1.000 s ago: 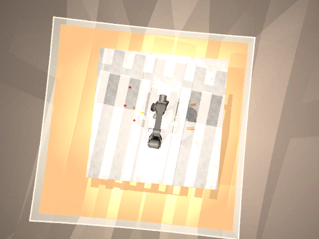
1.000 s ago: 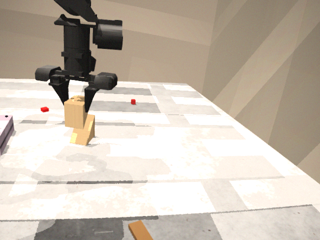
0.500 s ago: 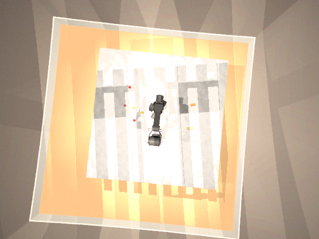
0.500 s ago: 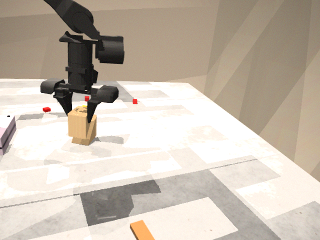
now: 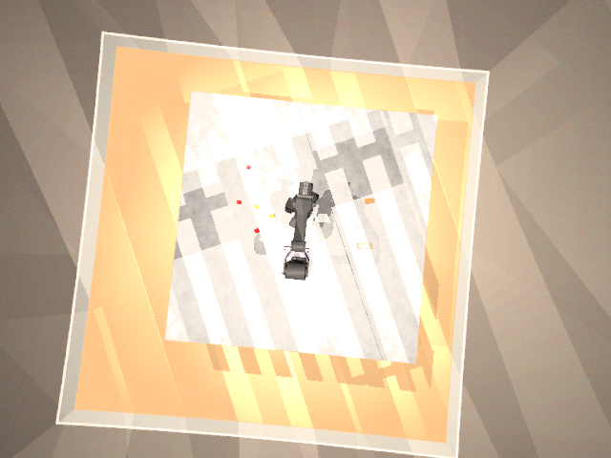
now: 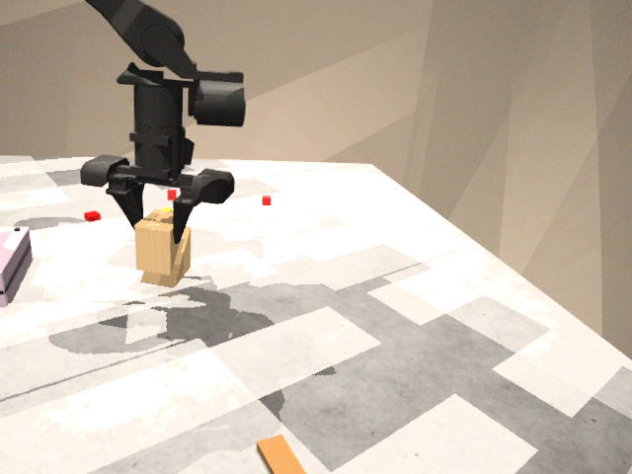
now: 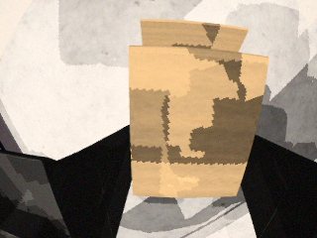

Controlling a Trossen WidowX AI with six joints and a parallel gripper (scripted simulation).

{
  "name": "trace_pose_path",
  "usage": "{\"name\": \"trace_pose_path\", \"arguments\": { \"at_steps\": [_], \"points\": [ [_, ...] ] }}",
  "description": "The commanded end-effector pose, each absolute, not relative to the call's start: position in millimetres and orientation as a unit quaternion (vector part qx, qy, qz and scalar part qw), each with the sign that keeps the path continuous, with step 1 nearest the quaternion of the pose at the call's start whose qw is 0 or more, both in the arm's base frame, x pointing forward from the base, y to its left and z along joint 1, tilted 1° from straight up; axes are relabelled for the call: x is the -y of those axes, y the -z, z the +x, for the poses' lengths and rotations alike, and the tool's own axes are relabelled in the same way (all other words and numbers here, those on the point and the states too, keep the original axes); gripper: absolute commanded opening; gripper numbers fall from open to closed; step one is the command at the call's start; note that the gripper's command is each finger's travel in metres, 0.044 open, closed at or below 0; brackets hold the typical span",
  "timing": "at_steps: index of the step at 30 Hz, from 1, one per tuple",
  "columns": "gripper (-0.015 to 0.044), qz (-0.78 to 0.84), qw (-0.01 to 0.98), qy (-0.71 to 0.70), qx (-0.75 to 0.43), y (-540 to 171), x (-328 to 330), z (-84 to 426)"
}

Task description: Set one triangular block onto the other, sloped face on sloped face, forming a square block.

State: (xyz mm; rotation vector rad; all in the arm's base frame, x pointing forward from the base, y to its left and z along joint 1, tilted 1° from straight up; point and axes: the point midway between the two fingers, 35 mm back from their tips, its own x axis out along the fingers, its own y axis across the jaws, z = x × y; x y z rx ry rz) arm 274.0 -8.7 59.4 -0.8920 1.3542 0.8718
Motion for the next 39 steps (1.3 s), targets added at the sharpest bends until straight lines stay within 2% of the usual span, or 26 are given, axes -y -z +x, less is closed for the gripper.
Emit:
{"name": "trace_pose_path", "arguments": {
  "at_steps": [1,39],
  "points": [
    [0.0000,-0.386,0.606,-0.375,-0.587,-59.1,10.3,274.4],
    [0.0000,-0.386,0.606,-0.375,-0.586,-40.2,2.7,278.4]
  ]
}}
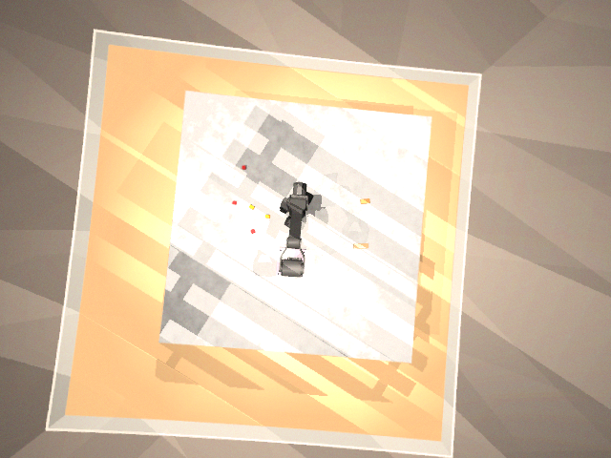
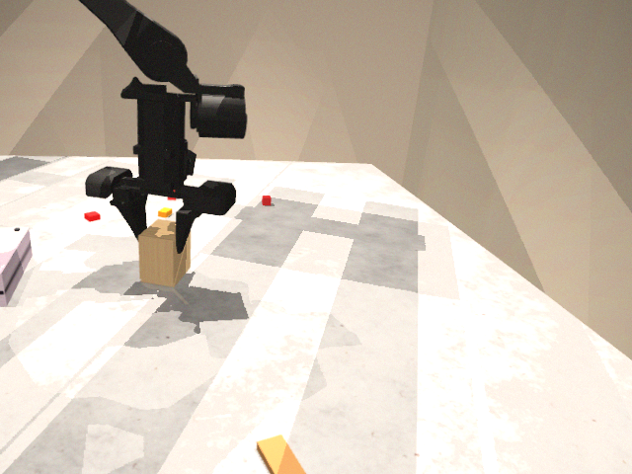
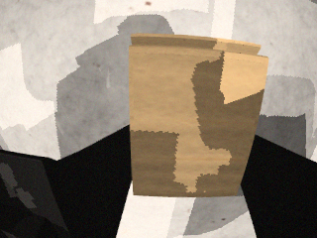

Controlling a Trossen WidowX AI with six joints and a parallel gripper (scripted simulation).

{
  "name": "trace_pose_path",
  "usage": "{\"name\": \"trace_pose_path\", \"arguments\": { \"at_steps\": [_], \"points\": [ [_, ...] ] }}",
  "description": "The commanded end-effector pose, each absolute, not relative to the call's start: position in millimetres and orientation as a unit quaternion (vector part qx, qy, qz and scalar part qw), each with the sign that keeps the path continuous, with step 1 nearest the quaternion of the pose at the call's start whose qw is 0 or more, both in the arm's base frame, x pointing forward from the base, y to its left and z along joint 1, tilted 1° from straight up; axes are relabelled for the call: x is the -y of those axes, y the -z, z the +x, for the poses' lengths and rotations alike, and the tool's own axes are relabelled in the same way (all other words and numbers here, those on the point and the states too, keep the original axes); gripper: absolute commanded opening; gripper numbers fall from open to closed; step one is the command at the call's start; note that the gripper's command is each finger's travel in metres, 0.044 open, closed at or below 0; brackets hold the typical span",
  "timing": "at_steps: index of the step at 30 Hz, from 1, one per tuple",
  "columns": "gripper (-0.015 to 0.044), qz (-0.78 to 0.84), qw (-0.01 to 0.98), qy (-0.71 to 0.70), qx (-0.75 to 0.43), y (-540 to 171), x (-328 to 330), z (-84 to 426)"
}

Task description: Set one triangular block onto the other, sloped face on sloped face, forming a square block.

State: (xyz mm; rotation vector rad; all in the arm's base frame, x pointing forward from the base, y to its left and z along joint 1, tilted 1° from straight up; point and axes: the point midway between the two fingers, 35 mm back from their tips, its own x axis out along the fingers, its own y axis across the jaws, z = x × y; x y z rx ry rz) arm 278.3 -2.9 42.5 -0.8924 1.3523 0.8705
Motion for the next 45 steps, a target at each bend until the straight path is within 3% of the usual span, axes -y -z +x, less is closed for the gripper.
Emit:
{"name": "trace_pose_path", "arguments": {
  "at_steps": [1,44,45],
  "points": [
    [0.0000,-0.386,0.606,-0.375,-0.586,-39.6,2.5,278.4],
    [0.0000,-0.387,0.605,-0.373,-0.587,-36.0,1.1,278.9],
    [0.0026,-0.386,0.606,-0.375,-0.586,-36.2,0.7,278.7]
  ]
}}
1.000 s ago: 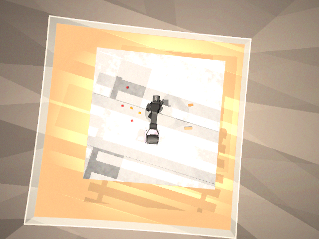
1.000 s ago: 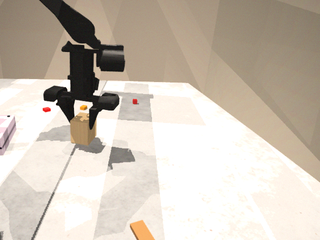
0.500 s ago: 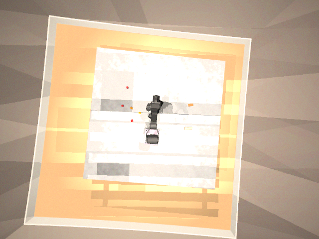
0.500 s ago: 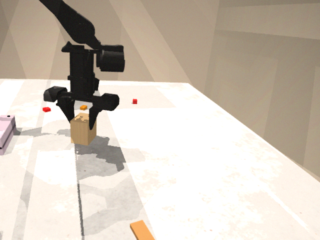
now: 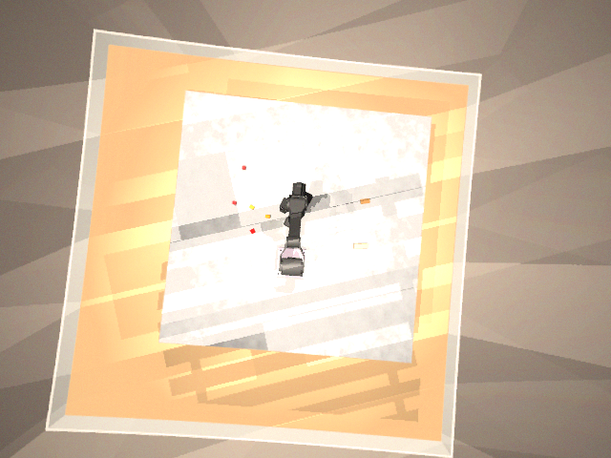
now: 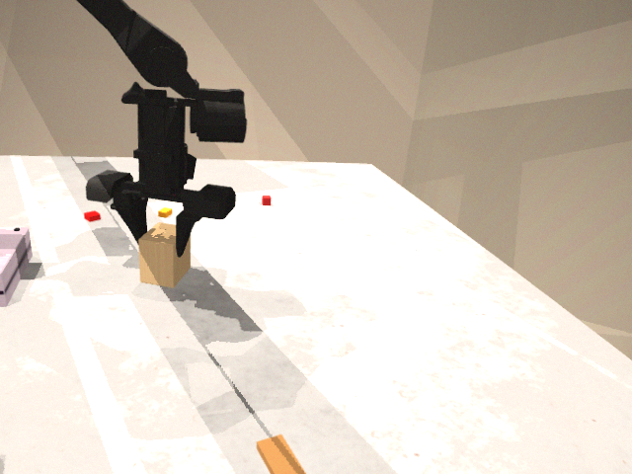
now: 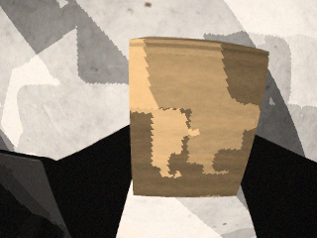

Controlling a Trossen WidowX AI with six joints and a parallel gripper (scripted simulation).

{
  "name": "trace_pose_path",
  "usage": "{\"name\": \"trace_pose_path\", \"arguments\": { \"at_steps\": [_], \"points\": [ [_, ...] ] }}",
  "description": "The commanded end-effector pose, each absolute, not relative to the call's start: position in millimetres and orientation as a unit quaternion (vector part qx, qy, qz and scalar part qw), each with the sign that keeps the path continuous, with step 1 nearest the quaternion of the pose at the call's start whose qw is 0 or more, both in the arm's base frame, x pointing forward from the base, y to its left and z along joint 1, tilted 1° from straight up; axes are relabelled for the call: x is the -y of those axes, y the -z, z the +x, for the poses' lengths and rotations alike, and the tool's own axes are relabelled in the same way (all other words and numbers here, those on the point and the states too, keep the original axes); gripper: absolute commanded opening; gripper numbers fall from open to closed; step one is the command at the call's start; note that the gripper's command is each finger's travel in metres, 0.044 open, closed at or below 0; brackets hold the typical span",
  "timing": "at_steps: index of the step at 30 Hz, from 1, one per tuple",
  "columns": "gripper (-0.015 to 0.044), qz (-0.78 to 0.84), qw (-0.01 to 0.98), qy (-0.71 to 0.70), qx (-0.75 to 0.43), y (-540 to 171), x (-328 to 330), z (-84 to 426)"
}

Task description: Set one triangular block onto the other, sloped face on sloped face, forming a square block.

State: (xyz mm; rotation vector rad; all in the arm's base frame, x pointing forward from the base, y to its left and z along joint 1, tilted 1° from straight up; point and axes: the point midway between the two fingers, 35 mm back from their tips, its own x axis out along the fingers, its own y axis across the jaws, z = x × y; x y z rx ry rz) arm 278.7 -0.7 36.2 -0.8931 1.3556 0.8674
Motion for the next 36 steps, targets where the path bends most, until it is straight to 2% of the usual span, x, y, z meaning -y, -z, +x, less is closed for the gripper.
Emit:
{"name": "trace_pose_path", "arguments": {
  "at_steps": [1,16,25,33,36],
  "points": [
    [0.0053,-0.386,0.606,-0.375,-0.586,-36.2,0.7,278.7],
    [0.0440,-0.386,0.606,-0.375,-0.586,-36.2,0.7,278.7],
    [0.0440,-0.386,0.606,-0.375,-0.586,-38.7,0.8,279.2],
    [0.0440,-0.386,0.606,-0.375,-0.586,-137.5,0.9,277.6],
    [0.0440,-0.386,0.606,-0.375,-0.586,-146.5,0.9,275.5]
  ]
}}
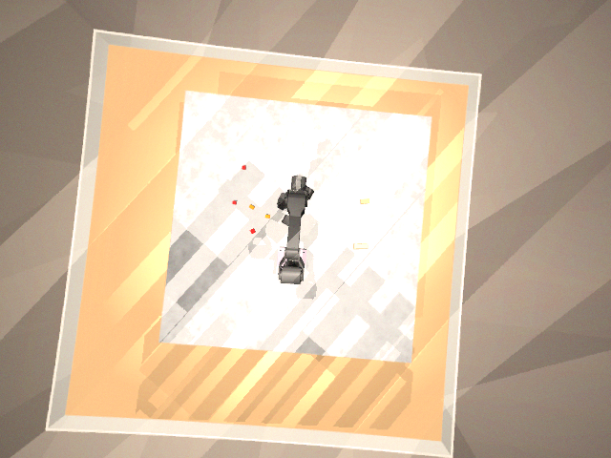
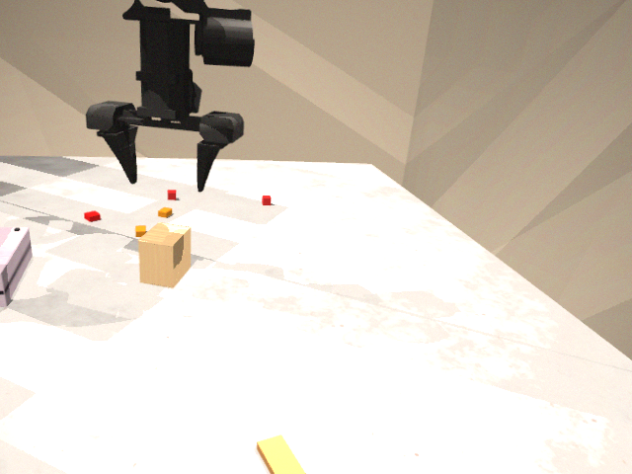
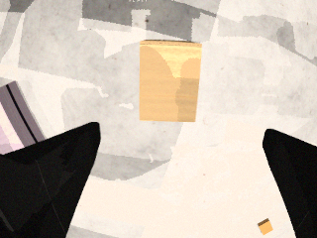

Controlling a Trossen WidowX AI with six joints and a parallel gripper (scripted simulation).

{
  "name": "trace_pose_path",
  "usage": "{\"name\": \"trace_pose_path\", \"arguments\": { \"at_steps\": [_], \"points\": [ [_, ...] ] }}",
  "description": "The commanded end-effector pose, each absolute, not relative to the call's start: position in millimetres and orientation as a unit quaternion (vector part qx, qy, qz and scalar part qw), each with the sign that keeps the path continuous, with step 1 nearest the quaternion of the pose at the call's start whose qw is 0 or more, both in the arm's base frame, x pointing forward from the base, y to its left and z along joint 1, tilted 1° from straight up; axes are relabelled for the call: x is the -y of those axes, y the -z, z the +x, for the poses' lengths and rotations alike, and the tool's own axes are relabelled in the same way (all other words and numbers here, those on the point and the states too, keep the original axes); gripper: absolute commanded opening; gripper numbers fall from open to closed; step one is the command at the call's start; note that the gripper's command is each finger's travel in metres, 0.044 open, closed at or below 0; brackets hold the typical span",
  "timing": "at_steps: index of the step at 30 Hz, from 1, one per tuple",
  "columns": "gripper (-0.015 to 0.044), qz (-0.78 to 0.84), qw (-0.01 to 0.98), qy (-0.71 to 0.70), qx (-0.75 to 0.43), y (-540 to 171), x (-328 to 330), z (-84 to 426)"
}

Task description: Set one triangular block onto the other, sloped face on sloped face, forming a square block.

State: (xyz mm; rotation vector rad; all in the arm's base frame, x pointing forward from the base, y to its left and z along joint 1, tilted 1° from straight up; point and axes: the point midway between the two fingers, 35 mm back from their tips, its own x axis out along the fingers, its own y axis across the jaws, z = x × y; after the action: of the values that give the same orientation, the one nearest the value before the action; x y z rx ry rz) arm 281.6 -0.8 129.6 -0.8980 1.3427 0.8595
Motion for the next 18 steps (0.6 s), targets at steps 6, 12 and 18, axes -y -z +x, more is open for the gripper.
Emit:
{"name": "trace_pose_path", "arguments": {
  "at_steps": [6,12,18],
  "points": [
    [0.0440,-0.391,0.613,-0.370,-0.579,-140.8,0.9,280.2],
    [0.0440,-0.391,0.613,-0.370,-0.579,-140.8,0.9,280.2],
    [0.0440,-0.391,0.613,-0.370,-0.579,-140.8,0.9,280.2]
  ]
}}
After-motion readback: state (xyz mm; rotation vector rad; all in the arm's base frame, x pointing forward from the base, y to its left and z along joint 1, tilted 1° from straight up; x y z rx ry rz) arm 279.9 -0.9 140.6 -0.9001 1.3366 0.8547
